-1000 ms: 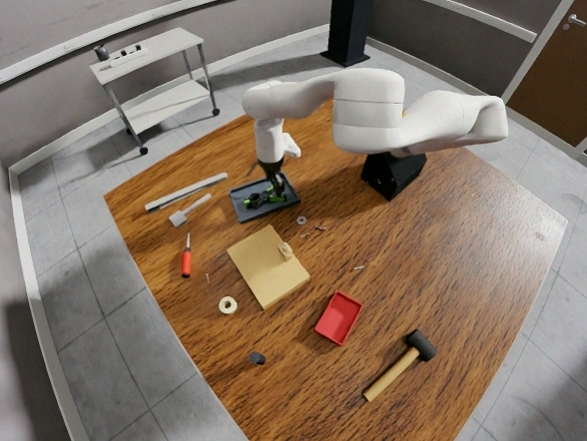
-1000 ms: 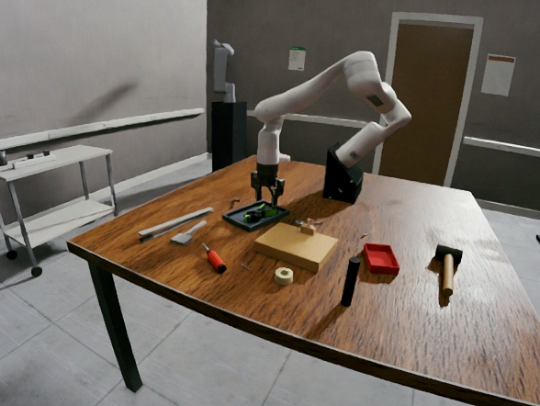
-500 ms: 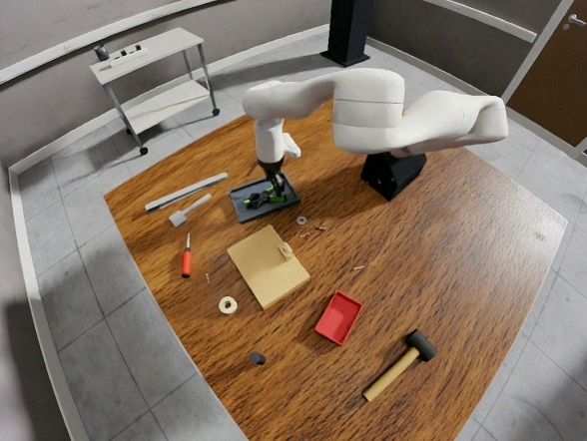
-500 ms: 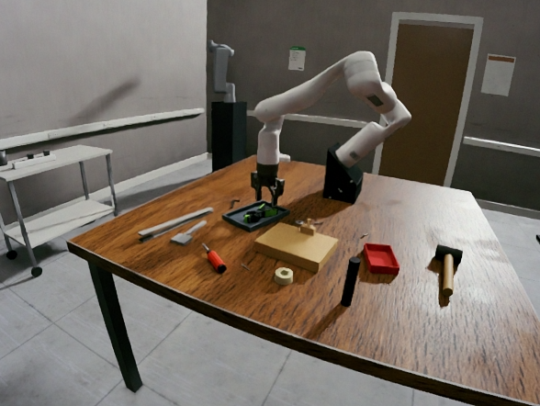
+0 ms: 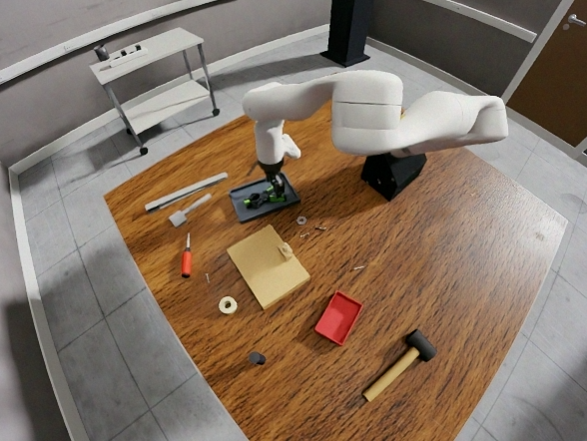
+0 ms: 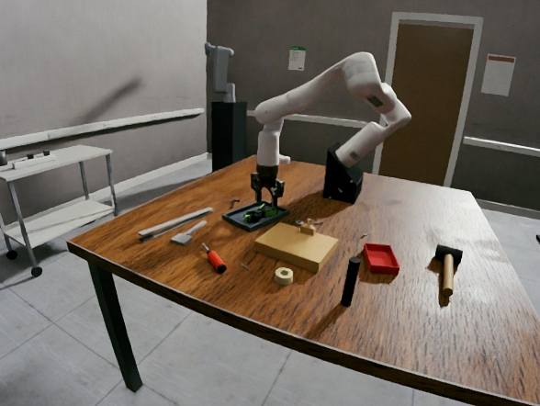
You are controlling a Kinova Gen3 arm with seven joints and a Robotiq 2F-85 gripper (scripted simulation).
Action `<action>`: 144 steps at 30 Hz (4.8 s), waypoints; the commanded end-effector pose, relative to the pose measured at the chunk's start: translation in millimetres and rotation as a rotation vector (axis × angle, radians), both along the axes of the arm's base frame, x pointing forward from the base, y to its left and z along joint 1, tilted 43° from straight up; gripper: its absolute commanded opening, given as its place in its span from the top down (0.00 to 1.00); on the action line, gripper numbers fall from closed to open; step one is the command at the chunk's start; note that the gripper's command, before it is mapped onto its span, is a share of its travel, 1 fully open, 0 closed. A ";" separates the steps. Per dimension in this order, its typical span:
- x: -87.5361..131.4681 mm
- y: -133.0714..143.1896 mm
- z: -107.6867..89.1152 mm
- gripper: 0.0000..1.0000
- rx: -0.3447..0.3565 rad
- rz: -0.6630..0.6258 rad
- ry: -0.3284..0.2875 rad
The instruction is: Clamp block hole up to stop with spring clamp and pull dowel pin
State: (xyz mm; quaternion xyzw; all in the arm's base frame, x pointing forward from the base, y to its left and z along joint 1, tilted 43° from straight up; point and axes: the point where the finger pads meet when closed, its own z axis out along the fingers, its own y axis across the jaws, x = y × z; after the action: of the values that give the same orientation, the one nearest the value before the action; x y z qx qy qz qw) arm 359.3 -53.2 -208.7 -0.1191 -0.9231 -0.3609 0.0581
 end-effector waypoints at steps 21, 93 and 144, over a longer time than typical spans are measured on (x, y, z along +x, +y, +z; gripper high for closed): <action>0.2 14.1 -15.7 0.23 -0.001 -0.001 -0.001; -0.1 23.4 -25.8 0.36 -0.001 -0.001 -0.001; 0.0 19.2 -21.3 0.68 -0.001 -0.001 -0.001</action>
State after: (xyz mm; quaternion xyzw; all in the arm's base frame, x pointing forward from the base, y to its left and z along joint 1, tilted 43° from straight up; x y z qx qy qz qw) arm 358.7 -33.0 -230.4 -0.1191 -0.9231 -0.3610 0.0580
